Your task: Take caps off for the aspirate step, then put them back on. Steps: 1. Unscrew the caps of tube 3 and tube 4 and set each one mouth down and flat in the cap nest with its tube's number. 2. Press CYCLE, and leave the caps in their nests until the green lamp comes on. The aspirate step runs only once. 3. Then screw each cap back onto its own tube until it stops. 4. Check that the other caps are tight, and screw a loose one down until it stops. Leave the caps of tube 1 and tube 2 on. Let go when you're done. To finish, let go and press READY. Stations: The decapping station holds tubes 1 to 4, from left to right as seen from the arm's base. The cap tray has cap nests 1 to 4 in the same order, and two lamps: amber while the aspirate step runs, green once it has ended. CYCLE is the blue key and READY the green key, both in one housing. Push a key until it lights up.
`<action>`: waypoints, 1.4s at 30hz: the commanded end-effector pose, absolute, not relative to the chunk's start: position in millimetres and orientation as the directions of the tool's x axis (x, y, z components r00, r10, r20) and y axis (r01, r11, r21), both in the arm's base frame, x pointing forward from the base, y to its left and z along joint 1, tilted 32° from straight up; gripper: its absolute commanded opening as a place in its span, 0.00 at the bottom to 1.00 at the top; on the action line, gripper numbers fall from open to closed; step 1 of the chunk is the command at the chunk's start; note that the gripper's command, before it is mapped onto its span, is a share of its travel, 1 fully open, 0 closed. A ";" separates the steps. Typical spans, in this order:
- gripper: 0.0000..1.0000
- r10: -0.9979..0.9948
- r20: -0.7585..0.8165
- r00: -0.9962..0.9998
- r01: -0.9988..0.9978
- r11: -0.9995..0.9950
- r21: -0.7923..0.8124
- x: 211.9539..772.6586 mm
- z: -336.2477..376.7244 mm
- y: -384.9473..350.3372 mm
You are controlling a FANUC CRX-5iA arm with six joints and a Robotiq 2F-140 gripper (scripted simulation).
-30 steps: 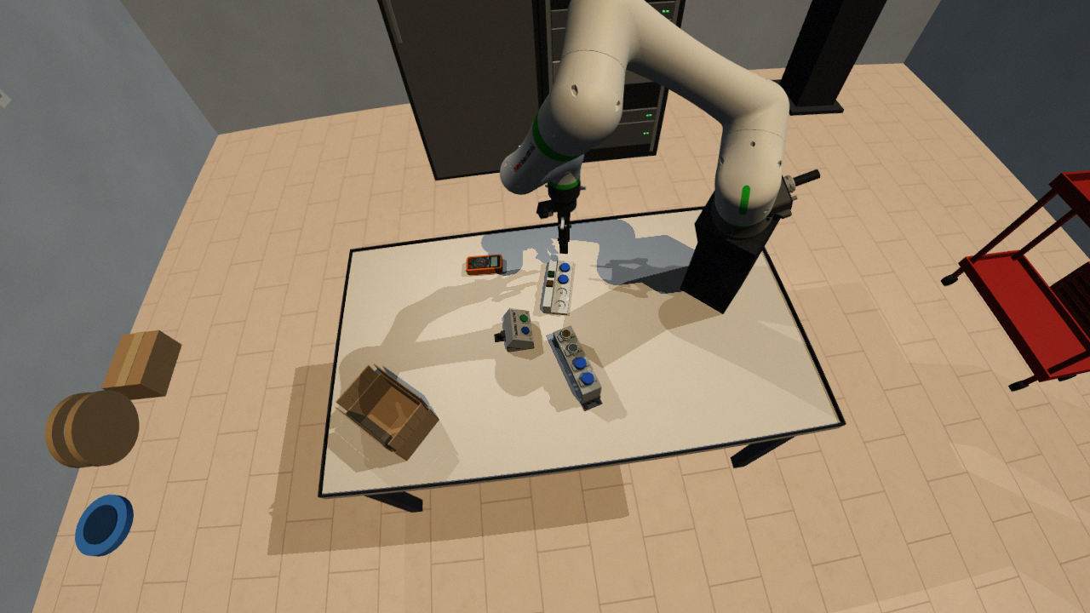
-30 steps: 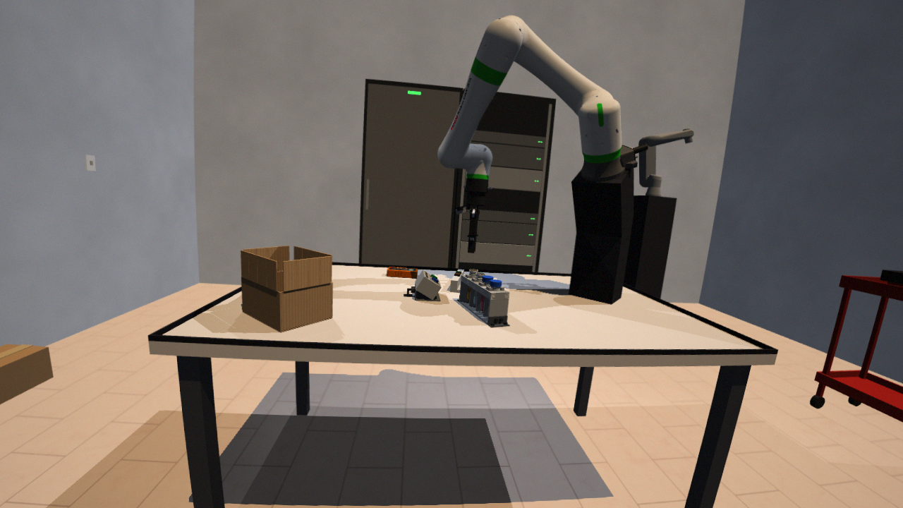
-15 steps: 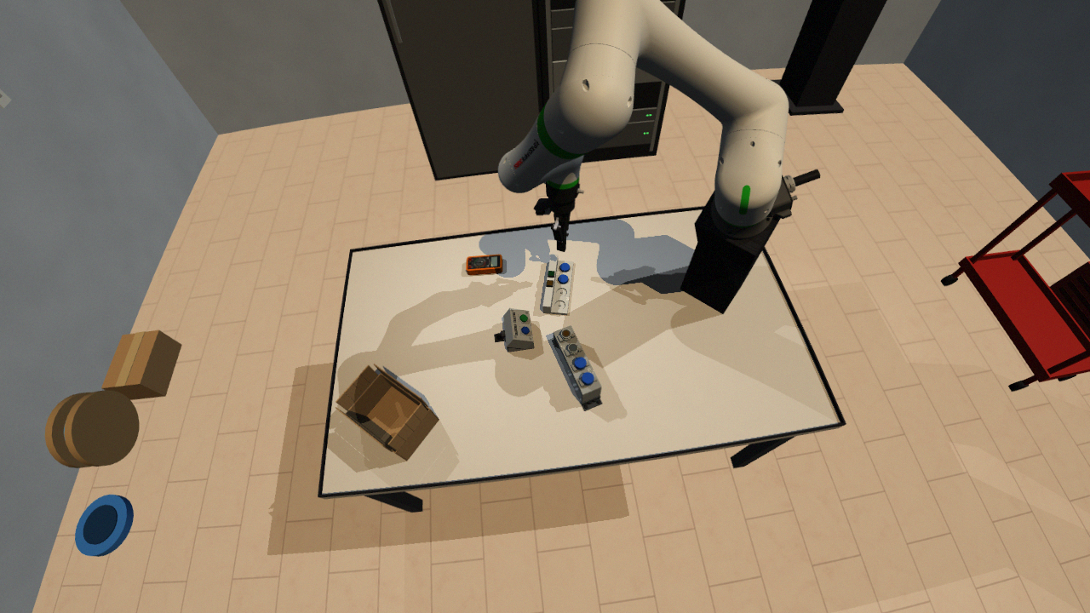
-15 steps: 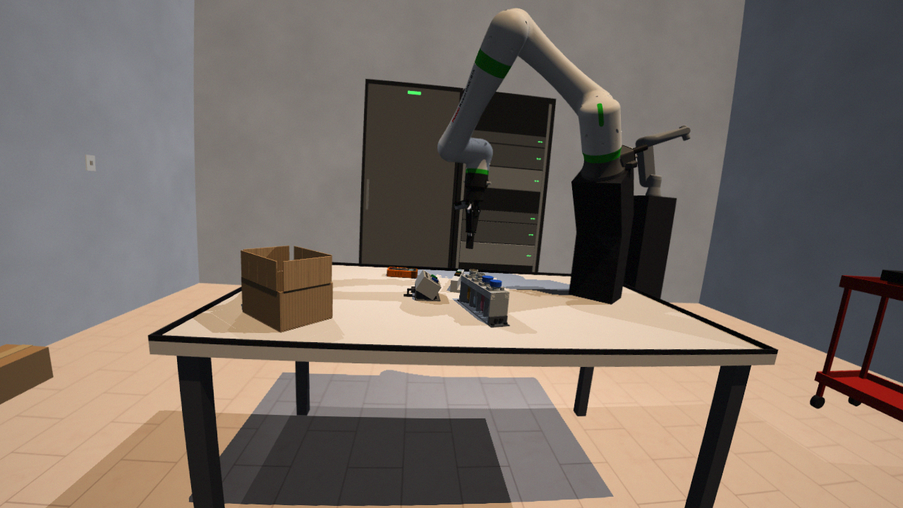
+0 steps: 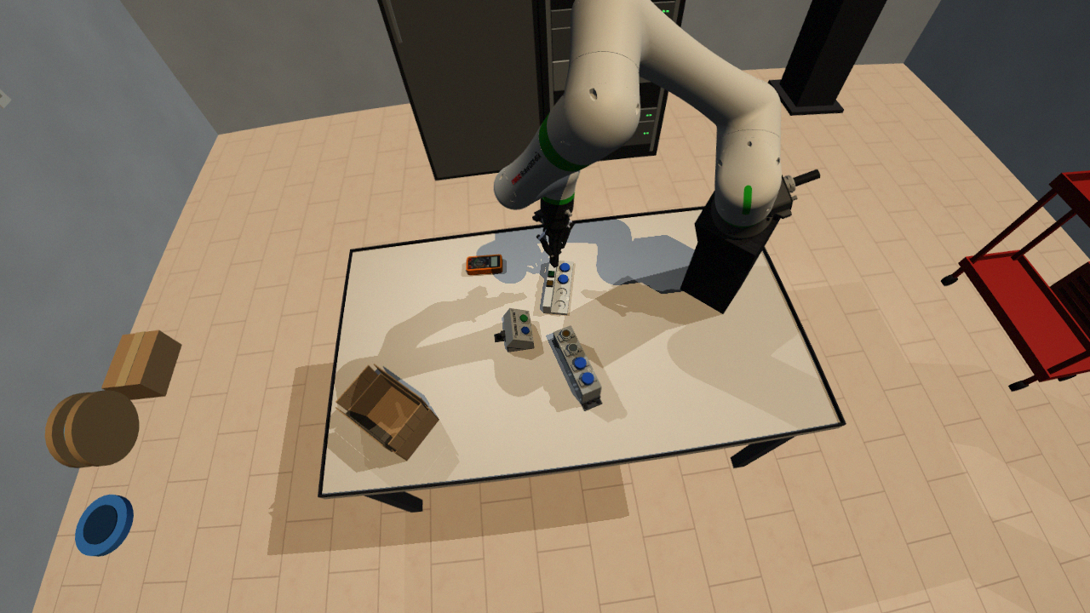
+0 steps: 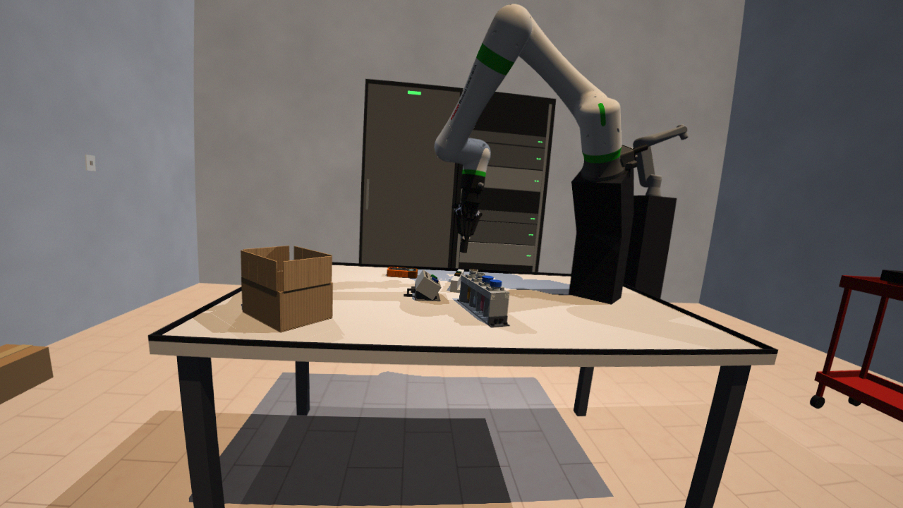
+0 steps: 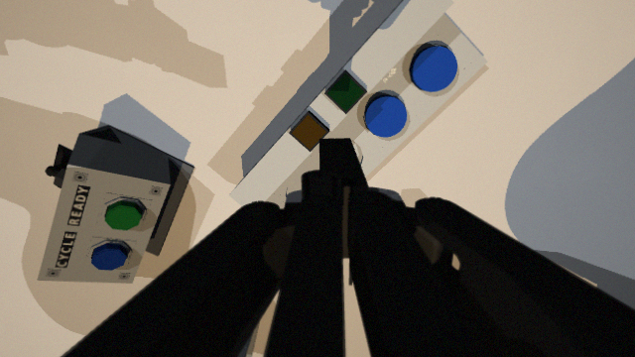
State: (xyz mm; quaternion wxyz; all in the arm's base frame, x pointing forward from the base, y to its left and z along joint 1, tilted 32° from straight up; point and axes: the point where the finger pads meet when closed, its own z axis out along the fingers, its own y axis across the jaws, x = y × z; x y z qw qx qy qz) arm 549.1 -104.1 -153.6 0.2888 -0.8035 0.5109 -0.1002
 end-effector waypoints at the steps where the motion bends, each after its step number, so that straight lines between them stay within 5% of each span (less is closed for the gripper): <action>1: 0.10 -0.935 -0.268 0.231 -0.885 -0.087 -0.456 563.2 -144.2 -86.1; 7: 0.10 -0.932 -0.361 0.031 -0.916 0.118 -0.383 578.8 -133.7 -63.5; 42: 0.10 -0.932 -0.361 0.031 -0.916 0.118 -0.383 671.3 -71.6 70.2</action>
